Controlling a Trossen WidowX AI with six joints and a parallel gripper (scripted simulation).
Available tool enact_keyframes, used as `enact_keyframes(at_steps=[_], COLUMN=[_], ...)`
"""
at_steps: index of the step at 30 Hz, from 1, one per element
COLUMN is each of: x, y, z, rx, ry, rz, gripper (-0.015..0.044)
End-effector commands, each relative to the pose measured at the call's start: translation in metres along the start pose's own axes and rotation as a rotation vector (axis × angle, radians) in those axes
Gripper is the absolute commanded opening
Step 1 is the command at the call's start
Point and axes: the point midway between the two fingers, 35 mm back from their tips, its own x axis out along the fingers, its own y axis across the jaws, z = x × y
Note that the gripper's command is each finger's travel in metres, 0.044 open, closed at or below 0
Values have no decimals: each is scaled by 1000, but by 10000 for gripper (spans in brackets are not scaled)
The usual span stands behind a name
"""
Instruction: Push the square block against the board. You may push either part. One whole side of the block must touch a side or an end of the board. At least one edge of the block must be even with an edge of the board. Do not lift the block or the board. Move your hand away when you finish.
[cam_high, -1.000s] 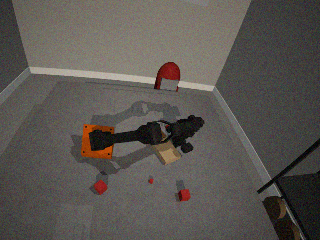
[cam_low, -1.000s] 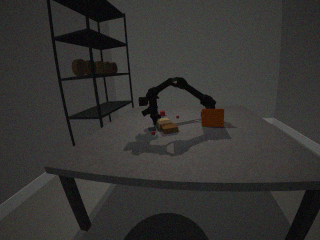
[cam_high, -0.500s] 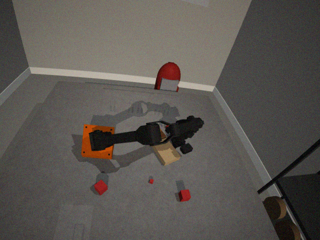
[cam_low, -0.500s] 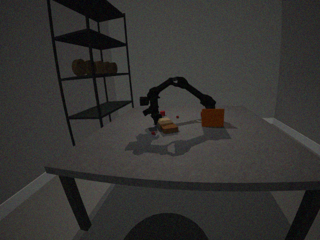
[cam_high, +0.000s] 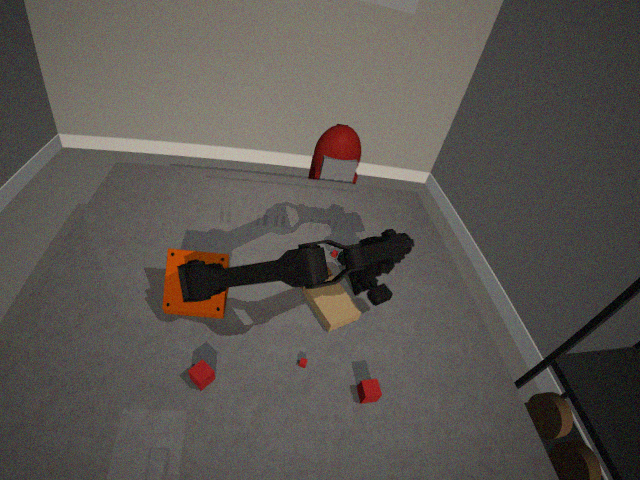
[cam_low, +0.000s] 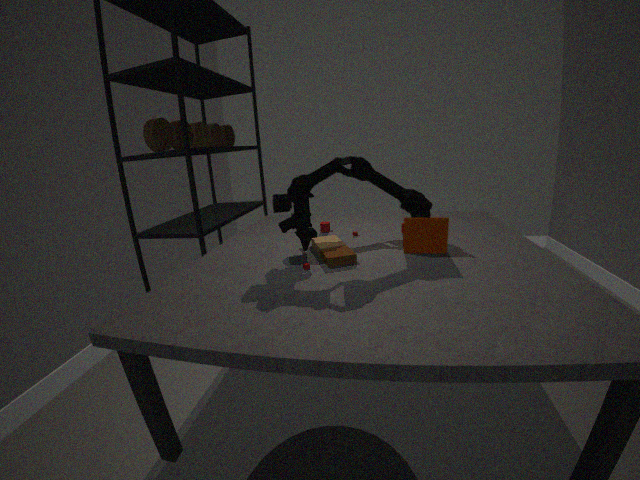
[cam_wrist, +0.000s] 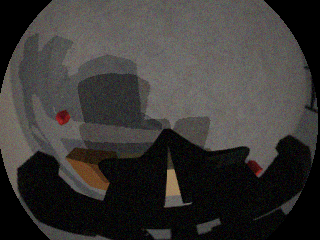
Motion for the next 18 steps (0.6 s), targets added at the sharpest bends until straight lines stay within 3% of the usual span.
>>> enact_keyframes(at_steps=[1, 11, 15, 18], x=[0, -2, -46, -55], y=[0, 1, 1, 1], z=[7, 16, 16, 16], rx=[1, 1, 1, 2], ry=[0, -1, -1, -1], rz=[-4, -1, -1, -1], gripper=[0, 0, 0, 0])
